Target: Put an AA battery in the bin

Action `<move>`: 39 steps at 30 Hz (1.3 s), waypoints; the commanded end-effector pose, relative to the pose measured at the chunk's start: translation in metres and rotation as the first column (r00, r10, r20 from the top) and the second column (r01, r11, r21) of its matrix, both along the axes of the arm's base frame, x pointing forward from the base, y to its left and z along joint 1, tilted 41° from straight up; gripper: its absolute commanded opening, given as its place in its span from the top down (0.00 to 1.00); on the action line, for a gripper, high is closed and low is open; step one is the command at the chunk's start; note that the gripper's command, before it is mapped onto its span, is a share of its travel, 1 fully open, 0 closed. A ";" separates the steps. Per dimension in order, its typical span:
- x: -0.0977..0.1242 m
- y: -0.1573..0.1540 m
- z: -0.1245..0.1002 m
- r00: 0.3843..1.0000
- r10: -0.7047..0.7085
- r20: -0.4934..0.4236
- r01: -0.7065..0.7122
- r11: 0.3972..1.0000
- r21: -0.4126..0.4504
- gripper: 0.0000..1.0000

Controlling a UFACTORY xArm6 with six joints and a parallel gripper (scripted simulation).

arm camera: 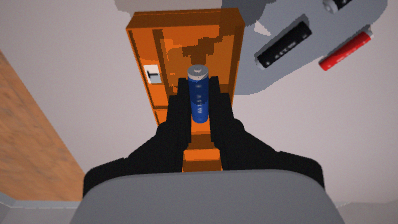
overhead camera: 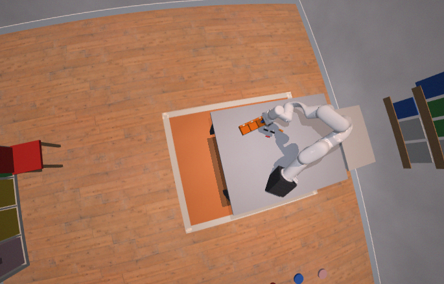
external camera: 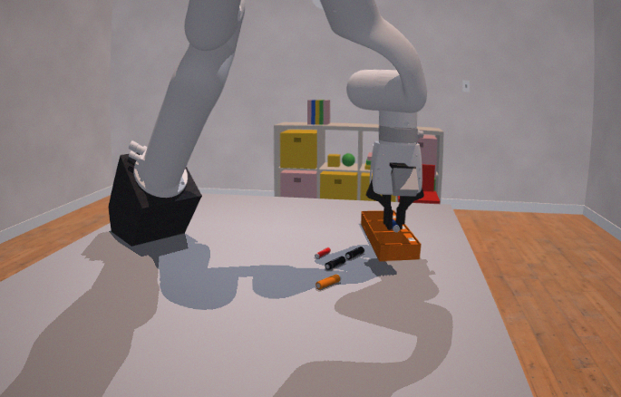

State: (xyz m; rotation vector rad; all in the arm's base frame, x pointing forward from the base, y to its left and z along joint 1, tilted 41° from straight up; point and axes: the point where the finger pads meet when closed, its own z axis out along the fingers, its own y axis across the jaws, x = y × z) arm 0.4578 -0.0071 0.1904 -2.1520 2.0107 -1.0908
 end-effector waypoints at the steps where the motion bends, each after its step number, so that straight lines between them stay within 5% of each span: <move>1: 0.001 0.001 0.001 1.000 -0.010 0.015 0.010 1.000 -0.001 1.00; 39: 0.019 -0.016 -0.027 1.000 -0.010 0.015 0.010 1.000 -0.001 1.00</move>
